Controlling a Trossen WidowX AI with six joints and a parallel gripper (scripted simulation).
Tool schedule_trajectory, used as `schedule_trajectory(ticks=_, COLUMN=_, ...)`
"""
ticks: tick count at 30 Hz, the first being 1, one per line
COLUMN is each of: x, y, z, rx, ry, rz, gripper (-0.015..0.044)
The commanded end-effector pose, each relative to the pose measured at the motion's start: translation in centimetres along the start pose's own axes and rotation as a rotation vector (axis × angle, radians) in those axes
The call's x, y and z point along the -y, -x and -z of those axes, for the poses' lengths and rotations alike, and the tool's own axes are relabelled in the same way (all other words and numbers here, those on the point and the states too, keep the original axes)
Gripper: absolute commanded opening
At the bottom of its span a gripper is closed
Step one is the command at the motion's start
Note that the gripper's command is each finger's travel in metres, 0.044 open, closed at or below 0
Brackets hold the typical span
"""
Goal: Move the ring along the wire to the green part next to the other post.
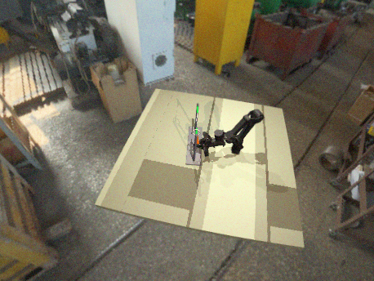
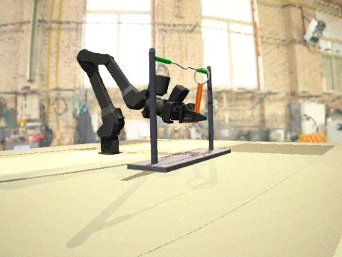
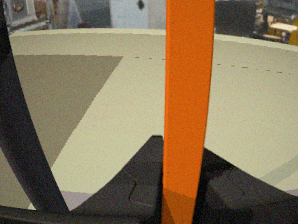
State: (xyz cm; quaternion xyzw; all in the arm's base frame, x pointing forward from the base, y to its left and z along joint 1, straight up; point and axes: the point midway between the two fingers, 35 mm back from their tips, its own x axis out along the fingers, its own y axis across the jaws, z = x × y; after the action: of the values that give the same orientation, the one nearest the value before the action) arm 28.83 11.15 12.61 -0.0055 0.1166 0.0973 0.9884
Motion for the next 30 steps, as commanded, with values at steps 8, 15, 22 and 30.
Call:
schedule_trajectory(ticks=8, x=0.1, y=0.0, z=0.1, rx=-0.001, ry=-0.004, rz=0.006, gripper=-0.015)
schedule_trajectory(ticks=15, x=0.0, y=0.0, z=0.0, rx=0.0, ry=0.0, rz=0.0, gripper=0.0008)
schedule_trajectory(ticks=22, x=0.0, y=0.2, z=0.0, rx=-0.001, ry=0.0, rz=0.0, gripper=0.016)
schedule_trajectory(ticks=30, x=-0.1, y=1.4, z=-0.2, rx=-0.002, ry=-0.002, rz=0.001, gripper=0.016)
